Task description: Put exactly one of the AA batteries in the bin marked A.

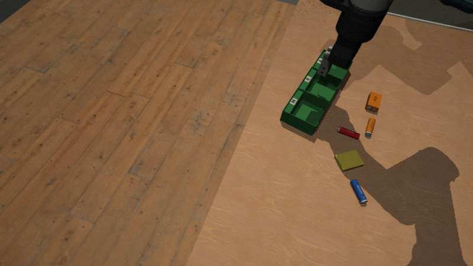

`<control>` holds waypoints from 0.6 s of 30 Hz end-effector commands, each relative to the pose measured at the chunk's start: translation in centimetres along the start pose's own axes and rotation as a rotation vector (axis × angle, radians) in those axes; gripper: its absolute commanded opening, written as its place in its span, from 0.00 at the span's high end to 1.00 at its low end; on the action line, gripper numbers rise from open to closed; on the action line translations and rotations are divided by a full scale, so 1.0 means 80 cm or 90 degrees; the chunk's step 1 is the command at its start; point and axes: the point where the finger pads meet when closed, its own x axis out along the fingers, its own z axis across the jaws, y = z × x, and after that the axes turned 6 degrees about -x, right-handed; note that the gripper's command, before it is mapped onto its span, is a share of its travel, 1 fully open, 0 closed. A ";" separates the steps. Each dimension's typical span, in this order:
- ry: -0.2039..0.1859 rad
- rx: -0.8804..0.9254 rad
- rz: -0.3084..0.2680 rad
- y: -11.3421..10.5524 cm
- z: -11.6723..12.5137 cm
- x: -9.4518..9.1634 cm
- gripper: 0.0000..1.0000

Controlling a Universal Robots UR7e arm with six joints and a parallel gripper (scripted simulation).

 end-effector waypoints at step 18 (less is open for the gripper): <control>-0.002 0.001 0.000 0.002 -0.015 0.030 0.69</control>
